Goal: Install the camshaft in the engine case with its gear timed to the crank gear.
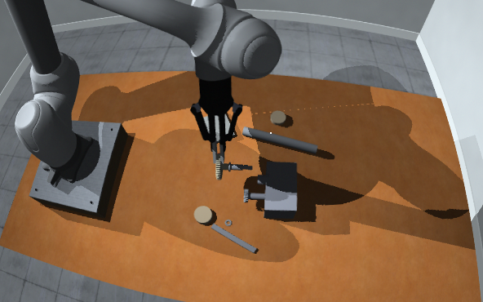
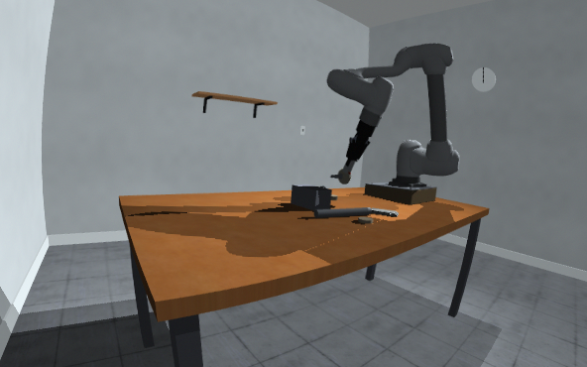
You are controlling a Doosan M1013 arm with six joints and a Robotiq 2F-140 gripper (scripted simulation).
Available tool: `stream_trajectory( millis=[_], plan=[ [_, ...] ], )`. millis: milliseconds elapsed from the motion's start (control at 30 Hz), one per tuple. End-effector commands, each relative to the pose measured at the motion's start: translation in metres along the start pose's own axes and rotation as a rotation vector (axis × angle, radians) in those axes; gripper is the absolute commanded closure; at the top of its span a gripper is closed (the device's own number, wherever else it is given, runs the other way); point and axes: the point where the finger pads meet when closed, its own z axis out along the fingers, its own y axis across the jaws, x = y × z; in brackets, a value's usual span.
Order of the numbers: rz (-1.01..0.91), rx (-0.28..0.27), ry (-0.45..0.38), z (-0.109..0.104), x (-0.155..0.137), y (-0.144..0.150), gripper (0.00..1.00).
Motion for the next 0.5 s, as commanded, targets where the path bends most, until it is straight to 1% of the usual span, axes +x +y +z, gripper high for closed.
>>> stream_trajectory(
  millis=[0,267,467],
  plan=[
    [0.019,-0.014,-0.014,0.001,0.000,0.000,0.95],
    [0.019,-0.013,-0.015,0.007,0.003,0.000,0.95],
    [0.019,-0.013,-0.015,0.019,0.008,0.000,0.95]
  ],
)
